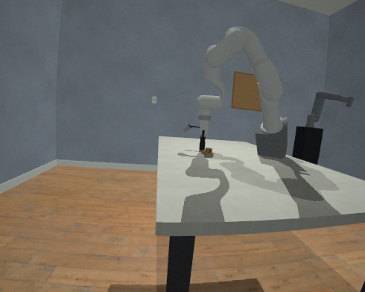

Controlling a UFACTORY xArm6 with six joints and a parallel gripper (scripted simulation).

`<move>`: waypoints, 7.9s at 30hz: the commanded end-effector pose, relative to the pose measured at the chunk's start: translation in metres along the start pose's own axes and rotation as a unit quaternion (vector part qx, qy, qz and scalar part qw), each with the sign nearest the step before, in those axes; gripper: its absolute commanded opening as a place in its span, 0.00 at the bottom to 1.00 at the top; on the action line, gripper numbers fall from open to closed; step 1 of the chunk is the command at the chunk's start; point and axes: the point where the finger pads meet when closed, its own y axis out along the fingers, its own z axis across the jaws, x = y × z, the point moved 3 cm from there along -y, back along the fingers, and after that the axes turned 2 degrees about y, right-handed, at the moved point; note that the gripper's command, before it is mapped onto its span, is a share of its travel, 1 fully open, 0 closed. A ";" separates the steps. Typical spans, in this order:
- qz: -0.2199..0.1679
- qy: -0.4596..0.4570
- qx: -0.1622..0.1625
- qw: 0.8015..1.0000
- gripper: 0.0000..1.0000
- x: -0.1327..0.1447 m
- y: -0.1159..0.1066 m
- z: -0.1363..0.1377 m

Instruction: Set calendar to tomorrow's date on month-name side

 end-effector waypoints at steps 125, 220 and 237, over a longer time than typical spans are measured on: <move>0.001 0.226 0.002 0.974 0.27 0.009 -0.102 -0.033; 0.001 0.583 -0.001 0.812 0.27 0.031 -0.043 -0.084; 0.001 0.583 -0.001 0.812 0.27 0.031 -0.043 -0.084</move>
